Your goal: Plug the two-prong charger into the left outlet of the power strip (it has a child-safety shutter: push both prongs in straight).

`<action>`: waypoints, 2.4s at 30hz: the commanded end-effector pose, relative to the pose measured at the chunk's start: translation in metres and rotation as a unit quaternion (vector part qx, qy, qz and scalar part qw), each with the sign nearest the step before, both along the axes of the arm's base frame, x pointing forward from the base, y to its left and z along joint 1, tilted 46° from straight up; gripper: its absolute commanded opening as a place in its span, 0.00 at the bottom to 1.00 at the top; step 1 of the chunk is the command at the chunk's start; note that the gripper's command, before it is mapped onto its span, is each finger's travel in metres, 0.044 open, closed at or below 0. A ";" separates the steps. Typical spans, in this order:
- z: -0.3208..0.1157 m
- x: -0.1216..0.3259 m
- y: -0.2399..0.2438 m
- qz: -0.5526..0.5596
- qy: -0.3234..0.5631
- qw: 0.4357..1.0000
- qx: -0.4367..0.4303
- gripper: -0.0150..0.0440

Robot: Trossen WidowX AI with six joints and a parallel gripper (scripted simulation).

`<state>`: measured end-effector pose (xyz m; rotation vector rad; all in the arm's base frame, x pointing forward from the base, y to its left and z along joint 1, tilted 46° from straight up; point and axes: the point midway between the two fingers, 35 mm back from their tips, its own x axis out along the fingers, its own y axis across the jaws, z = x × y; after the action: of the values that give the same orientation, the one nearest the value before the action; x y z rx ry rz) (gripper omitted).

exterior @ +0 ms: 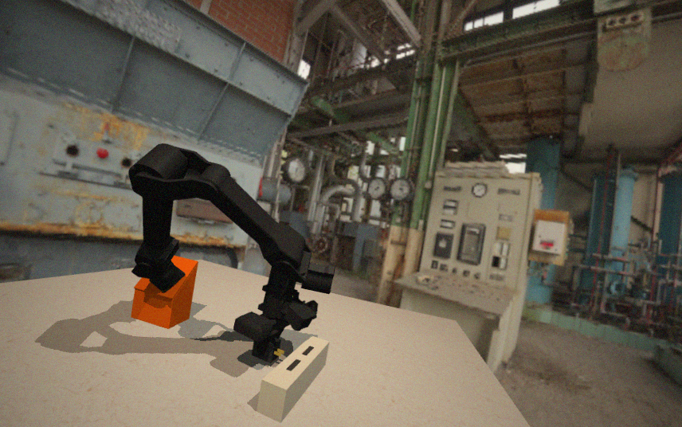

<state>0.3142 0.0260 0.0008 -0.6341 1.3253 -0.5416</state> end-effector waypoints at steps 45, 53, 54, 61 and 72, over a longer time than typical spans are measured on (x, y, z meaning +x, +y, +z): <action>0.000 0.025 0.003 0.006 0.004 1.000 -0.003 0.25; 0.001 0.026 0.003 0.006 0.003 1.000 -0.003 0.25; 0.001 0.026 0.003 0.006 0.003 1.000 -0.003 0.25; 0.001 0.028 0.003 0.006 0.003 1.000 -0.003 0.25; 0.001 0.029 0.004 0.006 0.003 1.000 -0.003 0.25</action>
<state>0.3420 0.0297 0.0009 -0.6424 1.3269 -0.5356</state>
